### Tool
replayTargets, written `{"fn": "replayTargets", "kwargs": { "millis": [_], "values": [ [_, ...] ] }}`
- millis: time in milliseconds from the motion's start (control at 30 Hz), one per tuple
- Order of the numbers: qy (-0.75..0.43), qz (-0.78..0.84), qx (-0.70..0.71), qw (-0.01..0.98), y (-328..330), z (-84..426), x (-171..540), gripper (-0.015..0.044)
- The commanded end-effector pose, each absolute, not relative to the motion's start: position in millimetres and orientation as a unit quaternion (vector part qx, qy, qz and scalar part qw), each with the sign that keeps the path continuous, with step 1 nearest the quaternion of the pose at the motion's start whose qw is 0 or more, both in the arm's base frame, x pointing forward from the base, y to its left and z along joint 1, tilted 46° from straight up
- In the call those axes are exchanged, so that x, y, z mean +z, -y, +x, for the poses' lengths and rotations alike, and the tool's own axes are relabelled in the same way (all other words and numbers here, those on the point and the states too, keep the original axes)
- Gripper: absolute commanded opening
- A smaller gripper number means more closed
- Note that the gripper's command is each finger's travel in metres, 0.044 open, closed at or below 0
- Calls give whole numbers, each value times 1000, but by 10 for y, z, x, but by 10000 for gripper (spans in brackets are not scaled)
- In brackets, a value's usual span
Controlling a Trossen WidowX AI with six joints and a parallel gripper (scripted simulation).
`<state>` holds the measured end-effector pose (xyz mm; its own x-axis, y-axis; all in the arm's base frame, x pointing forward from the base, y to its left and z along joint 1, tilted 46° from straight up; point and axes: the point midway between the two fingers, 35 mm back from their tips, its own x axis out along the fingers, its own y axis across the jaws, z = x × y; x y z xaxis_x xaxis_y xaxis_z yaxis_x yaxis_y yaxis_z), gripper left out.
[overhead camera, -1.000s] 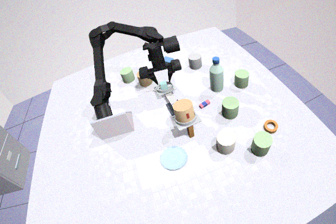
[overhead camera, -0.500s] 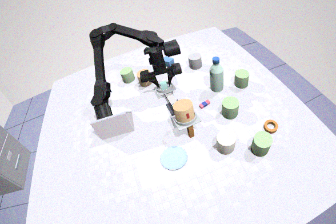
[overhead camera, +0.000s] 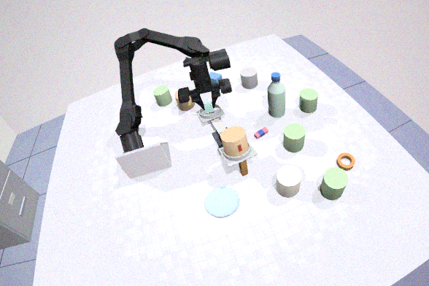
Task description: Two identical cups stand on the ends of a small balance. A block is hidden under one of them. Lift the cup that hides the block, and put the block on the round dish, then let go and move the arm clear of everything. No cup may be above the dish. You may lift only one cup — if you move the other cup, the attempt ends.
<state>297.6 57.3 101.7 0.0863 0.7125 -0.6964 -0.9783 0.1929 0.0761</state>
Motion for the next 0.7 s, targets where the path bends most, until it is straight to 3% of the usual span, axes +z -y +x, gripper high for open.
{"fn": "replayTargets", "kwargs": {
  "millis": [0, 400, 667],
  "values": [
    [-313, -216, 596, 708, -426, 2997, 1139, 0],
    [-312, -214, 597, 708, 18, 2903, 1589, 0],
    [-322, -222, 576, 718, 399, 3032, 1341, 0]
  ]
}}
